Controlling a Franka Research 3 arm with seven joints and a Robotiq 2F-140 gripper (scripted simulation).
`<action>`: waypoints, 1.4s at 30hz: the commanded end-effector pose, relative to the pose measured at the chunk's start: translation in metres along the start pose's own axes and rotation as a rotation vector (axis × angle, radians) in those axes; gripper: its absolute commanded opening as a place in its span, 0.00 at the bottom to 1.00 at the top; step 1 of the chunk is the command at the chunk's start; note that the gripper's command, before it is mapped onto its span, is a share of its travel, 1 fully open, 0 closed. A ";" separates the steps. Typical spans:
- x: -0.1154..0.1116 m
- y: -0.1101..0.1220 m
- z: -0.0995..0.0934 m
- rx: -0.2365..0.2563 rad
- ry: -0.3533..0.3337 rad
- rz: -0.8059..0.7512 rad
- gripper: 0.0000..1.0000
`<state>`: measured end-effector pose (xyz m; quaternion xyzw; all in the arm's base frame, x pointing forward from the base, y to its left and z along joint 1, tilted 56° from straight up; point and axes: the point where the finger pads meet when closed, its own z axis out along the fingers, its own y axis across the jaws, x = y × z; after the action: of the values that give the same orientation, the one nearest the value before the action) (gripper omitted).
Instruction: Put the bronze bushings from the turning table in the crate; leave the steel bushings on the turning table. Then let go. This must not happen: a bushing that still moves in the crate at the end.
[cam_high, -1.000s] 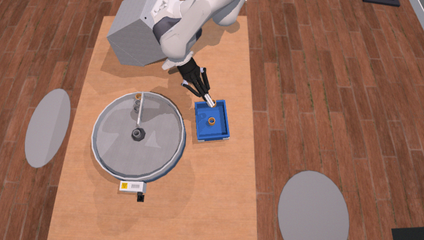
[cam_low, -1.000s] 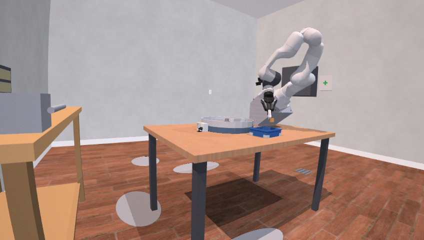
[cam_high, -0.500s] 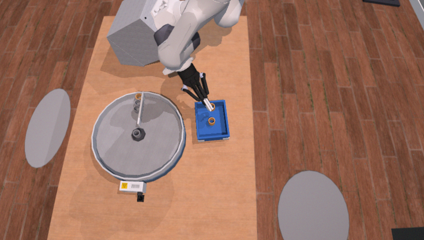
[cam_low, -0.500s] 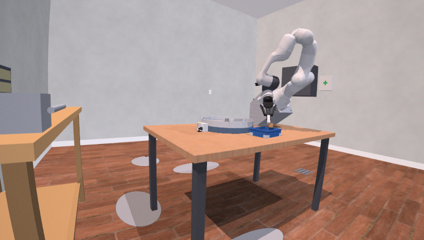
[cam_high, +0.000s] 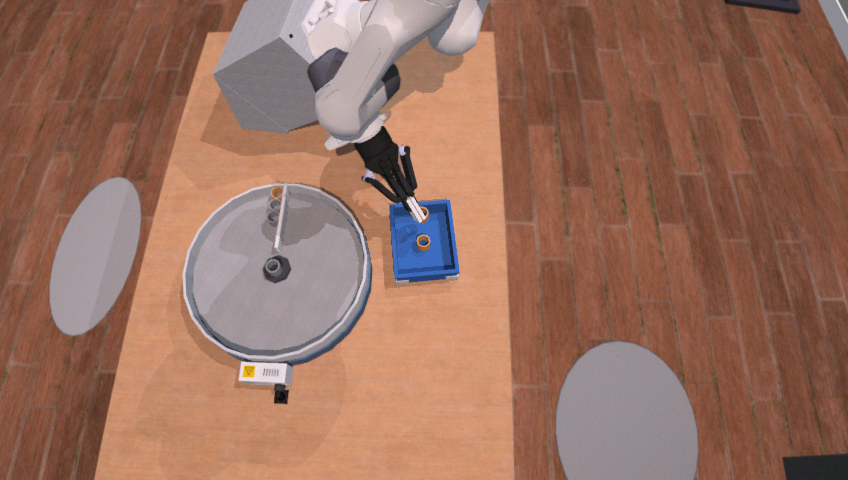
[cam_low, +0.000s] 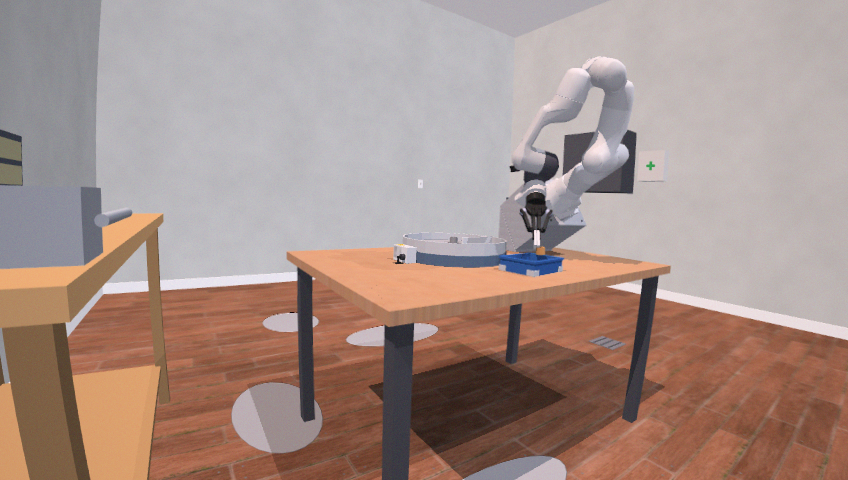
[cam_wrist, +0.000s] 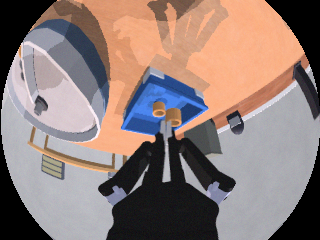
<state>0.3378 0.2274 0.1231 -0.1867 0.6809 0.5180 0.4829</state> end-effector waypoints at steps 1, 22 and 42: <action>0.000 -0.002 0.000 0.006 -0.001 -0.012 0.00; 0.001 -0.003 0.001 0.006 -0.001 -0.012 0.00; 0.019 -0.003 0.022 0.006 -0.001 -0.012 0.00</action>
<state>0.3393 0.2482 0.1109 -0.1810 0.6802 0.5244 0.4791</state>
